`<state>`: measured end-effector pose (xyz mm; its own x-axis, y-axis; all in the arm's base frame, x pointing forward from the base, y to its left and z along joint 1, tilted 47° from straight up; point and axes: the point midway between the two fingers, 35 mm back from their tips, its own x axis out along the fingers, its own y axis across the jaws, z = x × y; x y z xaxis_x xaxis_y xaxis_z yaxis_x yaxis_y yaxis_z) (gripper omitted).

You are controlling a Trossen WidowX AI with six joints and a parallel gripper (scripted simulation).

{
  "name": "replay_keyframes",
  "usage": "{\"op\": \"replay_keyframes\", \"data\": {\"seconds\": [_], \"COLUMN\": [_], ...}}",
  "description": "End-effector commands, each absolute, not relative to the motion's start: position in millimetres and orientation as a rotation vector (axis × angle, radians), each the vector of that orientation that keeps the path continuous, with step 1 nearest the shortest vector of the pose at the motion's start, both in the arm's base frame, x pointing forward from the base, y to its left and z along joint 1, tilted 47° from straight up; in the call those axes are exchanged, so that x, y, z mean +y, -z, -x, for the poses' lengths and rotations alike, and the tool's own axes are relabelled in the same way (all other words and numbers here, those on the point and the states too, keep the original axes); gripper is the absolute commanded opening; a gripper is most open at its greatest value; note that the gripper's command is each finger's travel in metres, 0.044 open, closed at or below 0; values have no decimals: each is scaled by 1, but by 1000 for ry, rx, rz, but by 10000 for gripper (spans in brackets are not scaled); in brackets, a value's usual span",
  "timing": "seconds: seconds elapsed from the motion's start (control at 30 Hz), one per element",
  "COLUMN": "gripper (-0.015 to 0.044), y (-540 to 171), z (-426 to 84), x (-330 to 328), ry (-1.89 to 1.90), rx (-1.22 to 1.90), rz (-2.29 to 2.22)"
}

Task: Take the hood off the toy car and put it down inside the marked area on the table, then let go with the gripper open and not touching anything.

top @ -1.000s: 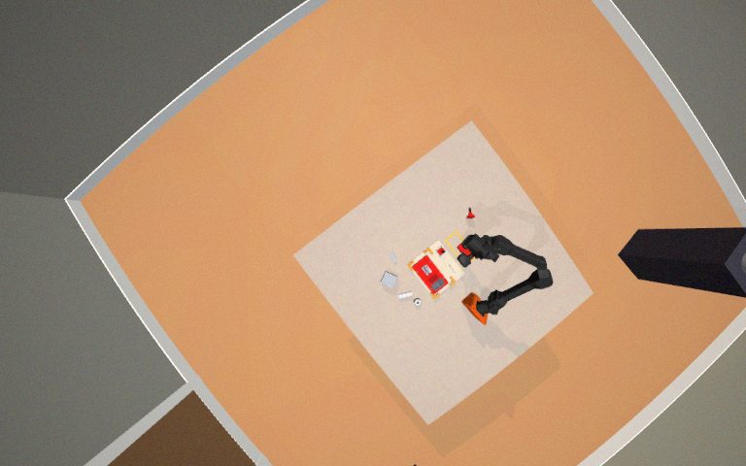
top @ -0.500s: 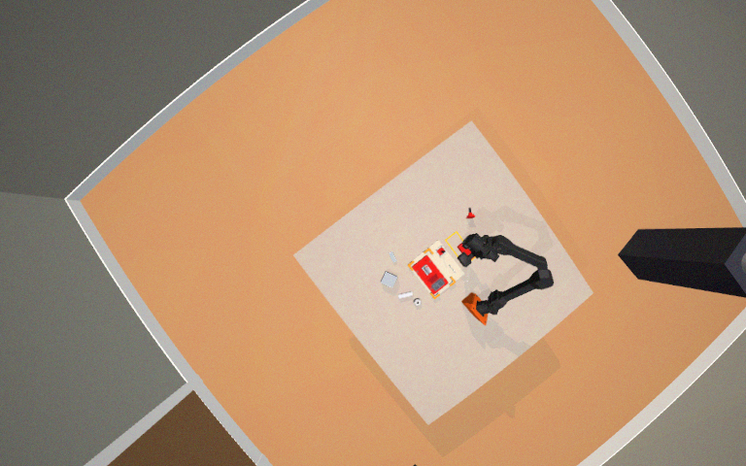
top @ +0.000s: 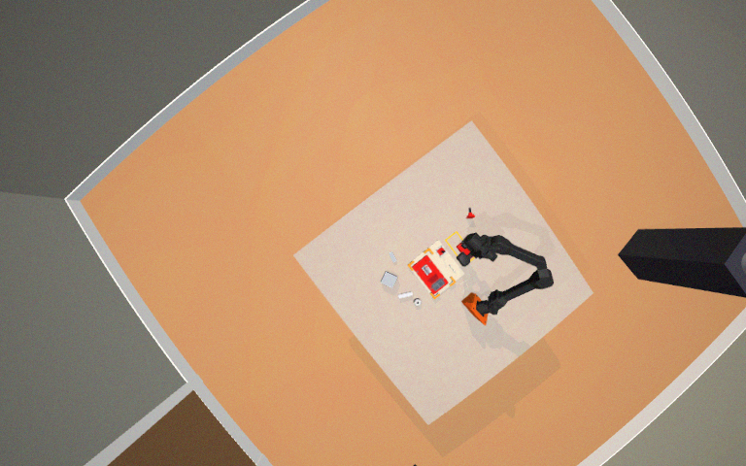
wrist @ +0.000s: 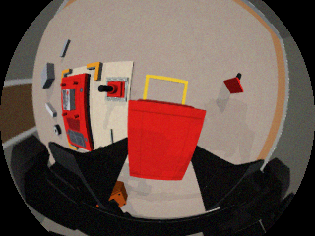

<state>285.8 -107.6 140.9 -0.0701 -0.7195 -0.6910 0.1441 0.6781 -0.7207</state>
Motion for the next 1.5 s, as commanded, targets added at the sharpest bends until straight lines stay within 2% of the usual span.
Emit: {"op": "replay_keyframes", "data": {"seconds": [0.0, 1.47], "gripper": [0, 0], "y": [-138, -118], "z": [-284, -283], "x": [-110, -132], "ry": [763, 764], "rx": [1485, 1484], "rz": [511, 511]}}
